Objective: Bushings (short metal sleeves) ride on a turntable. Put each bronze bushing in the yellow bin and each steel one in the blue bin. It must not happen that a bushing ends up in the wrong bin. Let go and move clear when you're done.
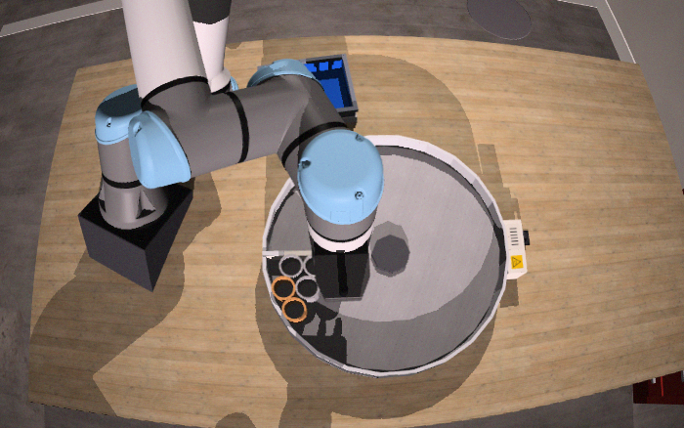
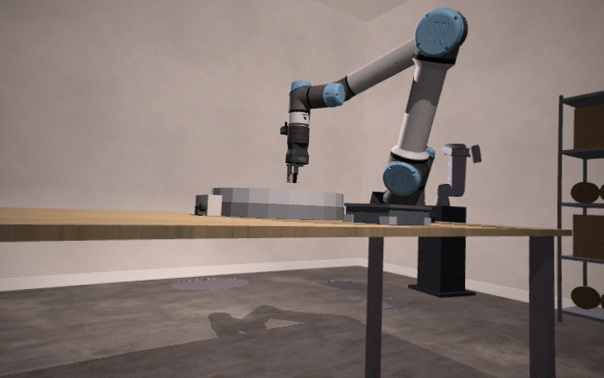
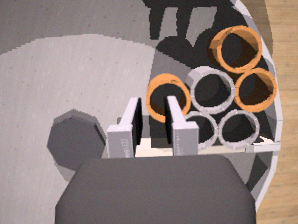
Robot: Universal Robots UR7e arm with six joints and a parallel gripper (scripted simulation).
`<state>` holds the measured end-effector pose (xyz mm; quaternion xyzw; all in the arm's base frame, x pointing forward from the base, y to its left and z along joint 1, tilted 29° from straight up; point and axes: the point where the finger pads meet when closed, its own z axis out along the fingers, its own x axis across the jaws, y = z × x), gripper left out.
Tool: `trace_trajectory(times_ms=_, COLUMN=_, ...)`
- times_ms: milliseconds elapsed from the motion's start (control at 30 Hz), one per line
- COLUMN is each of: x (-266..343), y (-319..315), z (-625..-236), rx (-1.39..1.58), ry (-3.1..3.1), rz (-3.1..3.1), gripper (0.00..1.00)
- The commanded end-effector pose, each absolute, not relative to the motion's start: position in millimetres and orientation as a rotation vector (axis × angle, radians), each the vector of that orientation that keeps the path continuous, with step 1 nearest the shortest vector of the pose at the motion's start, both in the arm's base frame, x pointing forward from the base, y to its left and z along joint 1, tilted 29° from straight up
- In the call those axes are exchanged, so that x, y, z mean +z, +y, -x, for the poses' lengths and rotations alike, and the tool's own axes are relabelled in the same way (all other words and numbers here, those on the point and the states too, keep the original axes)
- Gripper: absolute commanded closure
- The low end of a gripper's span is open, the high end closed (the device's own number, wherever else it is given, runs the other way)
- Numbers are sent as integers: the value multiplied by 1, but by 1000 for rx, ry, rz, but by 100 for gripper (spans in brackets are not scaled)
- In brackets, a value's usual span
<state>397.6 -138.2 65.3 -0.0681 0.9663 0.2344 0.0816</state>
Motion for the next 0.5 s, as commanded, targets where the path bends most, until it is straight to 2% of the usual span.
trace_trajectory(times_ms=0, x=55, y=-133, z=-399, rx=701, ry=2887, rz=201, gripper=55)
trace_trajectory(times_ms=467, x=49, y=-130, z=-400, rx=701, ry=2888, rz=202, gripper=55)
